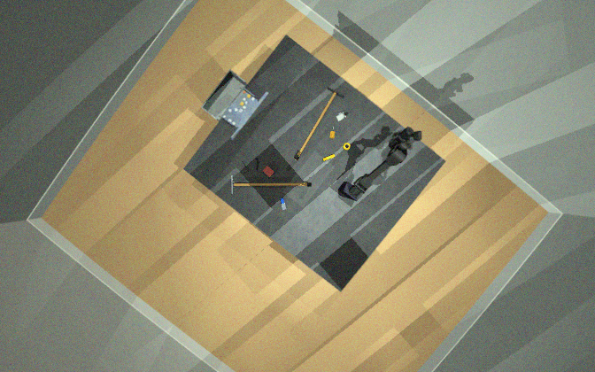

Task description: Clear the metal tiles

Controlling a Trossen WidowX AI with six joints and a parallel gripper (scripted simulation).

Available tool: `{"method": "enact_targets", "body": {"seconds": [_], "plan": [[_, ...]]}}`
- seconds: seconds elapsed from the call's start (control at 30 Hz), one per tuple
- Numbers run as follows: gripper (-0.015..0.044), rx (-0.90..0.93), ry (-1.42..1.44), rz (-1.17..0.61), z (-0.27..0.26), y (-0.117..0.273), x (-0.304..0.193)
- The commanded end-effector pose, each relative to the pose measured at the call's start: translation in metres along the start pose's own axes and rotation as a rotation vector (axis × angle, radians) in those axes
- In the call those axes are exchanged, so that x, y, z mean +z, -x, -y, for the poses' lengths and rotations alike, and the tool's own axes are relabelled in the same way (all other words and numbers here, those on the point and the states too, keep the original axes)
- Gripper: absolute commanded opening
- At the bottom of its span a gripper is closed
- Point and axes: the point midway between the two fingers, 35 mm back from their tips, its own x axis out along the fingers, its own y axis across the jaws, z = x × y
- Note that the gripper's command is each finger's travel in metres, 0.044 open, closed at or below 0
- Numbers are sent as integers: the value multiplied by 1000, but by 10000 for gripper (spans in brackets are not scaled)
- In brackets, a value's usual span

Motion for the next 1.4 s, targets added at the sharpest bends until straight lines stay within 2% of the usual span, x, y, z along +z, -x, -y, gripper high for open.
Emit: {"method": "enact_targets", "body": {"seconds": [0.0, 0.67, 1.37], "plan": [[440, -43, 34, -22, 15, 8, -15], [440, -236, 188, -169, 81, 59, -86], [440, -411, 372, -355, 142, 136, -147]]}}
